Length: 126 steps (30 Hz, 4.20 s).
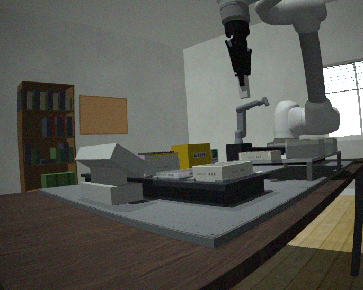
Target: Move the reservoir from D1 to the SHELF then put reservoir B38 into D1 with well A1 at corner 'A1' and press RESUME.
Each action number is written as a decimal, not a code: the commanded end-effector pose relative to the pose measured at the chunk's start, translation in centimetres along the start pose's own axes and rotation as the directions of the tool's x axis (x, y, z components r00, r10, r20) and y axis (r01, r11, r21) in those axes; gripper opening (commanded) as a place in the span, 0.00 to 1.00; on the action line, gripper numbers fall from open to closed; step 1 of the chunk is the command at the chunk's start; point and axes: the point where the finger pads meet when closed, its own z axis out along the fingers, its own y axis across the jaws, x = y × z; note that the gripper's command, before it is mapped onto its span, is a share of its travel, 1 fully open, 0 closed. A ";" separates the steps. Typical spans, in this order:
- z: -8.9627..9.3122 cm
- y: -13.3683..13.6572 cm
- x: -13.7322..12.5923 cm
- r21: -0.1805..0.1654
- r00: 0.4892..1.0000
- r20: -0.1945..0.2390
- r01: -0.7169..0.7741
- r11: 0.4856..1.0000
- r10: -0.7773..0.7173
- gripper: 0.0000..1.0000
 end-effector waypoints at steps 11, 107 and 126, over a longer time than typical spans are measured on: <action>0.0 0.4 6.3 0.000 1.000 0.000 -0.001 1.000 0.001 0.00; 0.0 5.4 43.6 0.000 0.993 0.000 0.119 0.993 -0.119 0.00; 0.0 13.9 43.1 0.000 0.896 0.000 0.443 0.896 -0.443 0.00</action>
